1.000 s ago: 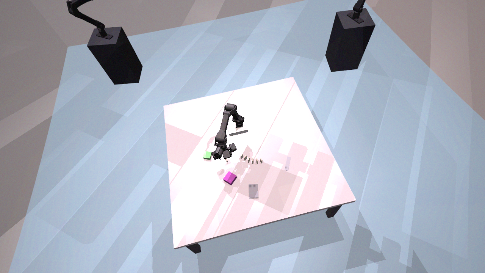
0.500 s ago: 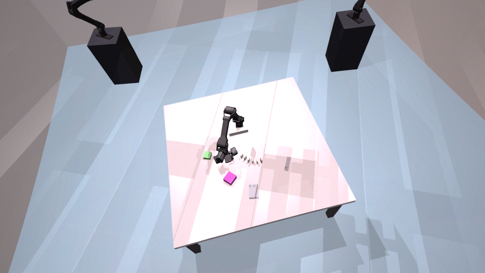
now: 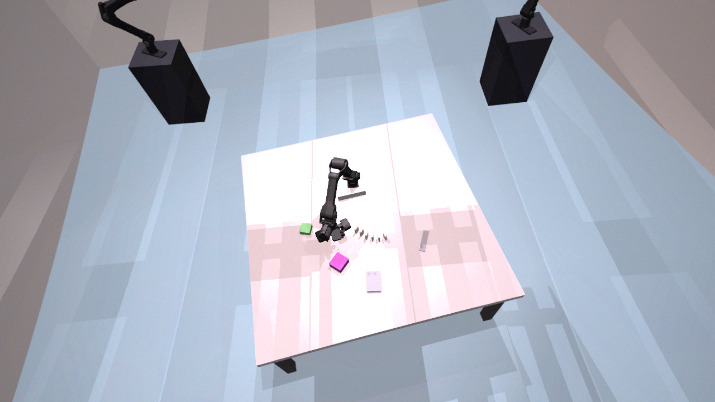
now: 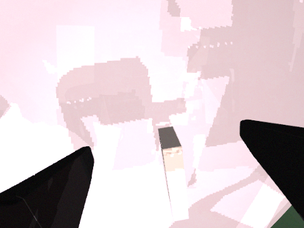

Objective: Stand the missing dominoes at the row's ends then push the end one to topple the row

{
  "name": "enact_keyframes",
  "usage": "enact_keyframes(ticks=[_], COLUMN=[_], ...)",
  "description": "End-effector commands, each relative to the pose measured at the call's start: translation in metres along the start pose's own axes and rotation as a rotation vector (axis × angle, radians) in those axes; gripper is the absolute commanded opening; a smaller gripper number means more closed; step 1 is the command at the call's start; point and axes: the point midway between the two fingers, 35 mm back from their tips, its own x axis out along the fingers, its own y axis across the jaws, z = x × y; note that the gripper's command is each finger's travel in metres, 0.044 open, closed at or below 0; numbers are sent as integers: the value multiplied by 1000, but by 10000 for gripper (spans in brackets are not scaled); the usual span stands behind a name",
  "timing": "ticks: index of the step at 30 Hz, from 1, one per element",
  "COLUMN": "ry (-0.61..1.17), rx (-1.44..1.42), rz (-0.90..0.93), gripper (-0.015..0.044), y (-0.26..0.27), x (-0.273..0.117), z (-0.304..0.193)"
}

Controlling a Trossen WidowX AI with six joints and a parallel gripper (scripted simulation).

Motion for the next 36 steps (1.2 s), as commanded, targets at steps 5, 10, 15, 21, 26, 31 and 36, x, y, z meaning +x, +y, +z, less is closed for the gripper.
enact_keyframes(ticks=[5, 10, 15, 21, 26, 31, 36], ry=[5, 5, 5, 5, 5, 5, 5], rx=[-2, -2, -2, -2, -2, -2, -2], rz=[-2, -2, -2, -2, -2, -2, -2], gripper=[282, 151, 26, 26, 26, 26, 26], y=[0, 0, 0, 0, 0, 1, 1], x=[2, 2, 2, 2, -5, -60, -115], z=[-1, -1, -1, -1, -1, -1, -1])
